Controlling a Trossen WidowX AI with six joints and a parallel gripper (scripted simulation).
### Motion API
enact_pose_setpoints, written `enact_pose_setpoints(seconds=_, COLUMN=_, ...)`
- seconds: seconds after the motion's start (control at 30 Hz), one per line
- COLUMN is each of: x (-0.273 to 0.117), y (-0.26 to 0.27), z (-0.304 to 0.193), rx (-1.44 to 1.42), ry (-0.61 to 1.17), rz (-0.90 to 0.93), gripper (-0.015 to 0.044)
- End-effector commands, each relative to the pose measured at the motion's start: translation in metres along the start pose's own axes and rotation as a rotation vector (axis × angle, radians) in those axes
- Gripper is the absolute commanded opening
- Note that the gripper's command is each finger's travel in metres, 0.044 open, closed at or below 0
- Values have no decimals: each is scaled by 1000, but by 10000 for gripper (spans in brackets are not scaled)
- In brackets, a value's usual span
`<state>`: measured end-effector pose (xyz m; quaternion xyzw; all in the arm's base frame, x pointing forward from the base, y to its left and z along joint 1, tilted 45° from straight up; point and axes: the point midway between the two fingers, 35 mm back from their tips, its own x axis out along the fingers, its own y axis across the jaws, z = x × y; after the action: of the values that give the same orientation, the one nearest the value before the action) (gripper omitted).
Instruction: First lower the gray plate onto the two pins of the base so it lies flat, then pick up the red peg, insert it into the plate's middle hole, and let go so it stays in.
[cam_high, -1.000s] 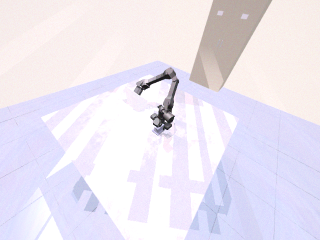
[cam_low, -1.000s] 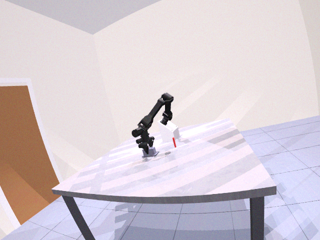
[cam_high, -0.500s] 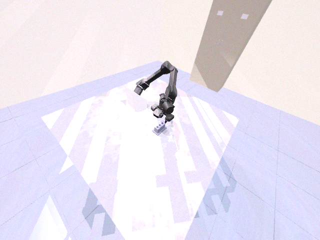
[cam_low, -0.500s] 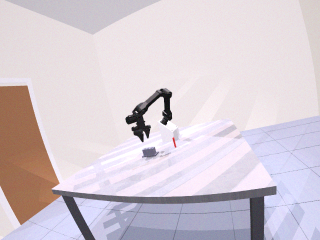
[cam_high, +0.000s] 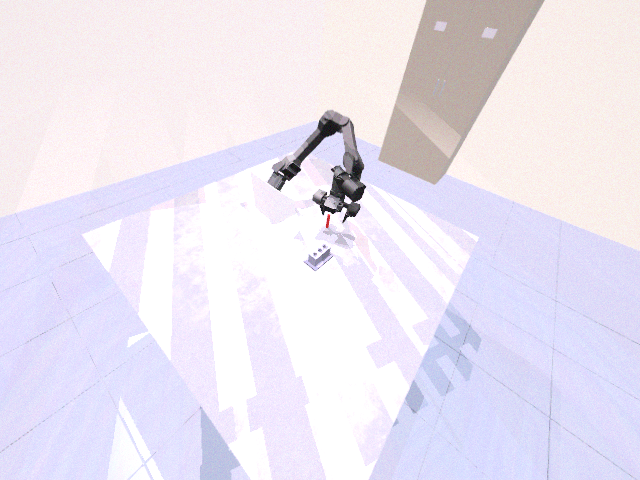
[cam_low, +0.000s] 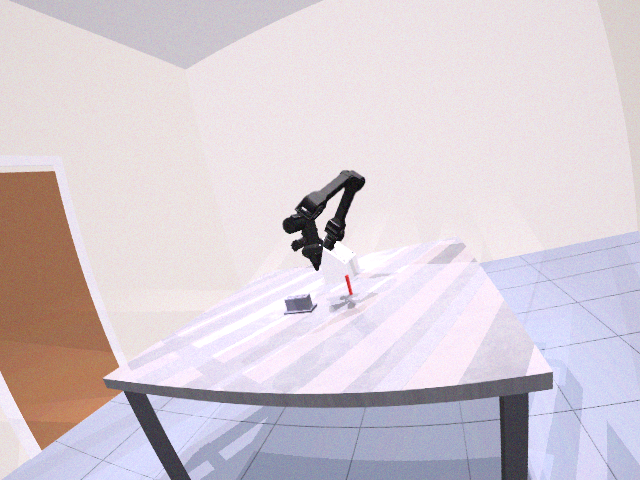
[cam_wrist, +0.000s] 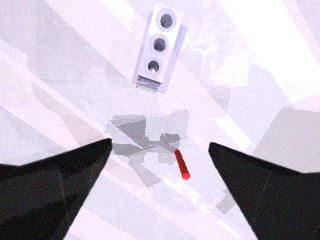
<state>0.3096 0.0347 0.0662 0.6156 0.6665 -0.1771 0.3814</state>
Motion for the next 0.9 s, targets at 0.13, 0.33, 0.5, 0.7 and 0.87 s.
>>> enact_pose_setpoints(seconds=0.13, x=4, y=-42, z=-83, rx=-227, ry=18, rz=4, gripper=440)
enact_pose_setpoints(seconds=0.33, x=4, y=-52, z=-92, rx=-247, ry=21, rz=5, gripper=440)
enact_pose_setpoints(seconds=0.5, x=36, y=-52, z=-93, rx=-248, ry=22, rz=6, gripper=440)
enact_pose_setpoints(seconds=0.7, x=50, y=-52, z=-93, rx=-248, ry=23, rz=6, gripper=440)
enact_pose_setpoints(seconds=0.87, x=53, y=-51, z=-93, rx=-249, ry=22, rz=6, gripper=440)
